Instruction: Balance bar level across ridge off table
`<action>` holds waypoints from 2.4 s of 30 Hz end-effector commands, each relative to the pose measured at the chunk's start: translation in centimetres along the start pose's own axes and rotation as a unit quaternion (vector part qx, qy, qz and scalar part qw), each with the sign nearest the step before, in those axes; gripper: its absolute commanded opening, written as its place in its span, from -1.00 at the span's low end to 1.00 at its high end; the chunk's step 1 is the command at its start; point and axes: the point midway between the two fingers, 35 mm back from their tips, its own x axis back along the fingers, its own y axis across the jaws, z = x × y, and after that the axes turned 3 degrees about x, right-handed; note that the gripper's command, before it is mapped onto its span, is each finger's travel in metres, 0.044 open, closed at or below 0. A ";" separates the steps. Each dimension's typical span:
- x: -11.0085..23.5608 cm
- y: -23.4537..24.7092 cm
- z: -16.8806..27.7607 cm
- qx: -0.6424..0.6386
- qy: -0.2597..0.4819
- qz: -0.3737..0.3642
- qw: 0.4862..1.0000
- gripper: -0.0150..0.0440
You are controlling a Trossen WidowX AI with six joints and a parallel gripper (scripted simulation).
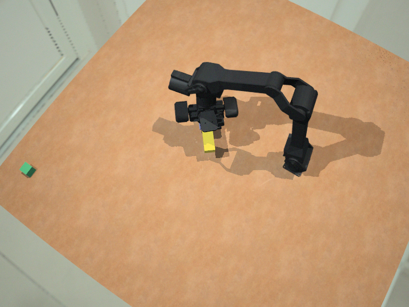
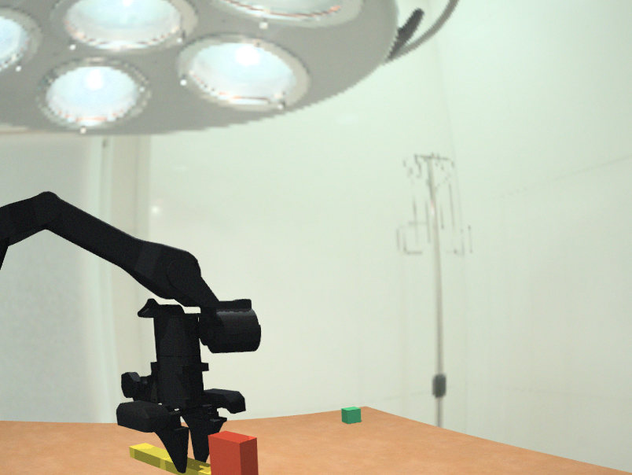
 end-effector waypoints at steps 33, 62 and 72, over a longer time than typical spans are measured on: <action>-0.3 0.0 0.0 0.003 0.002 0.000 1.000 -0.49; -0.6 0.1 0.0 0.003 0.002 0.000 1.000 -0.49; -0.6 0.1 0.0 0.003 0.002 0.000 1.000 -0.49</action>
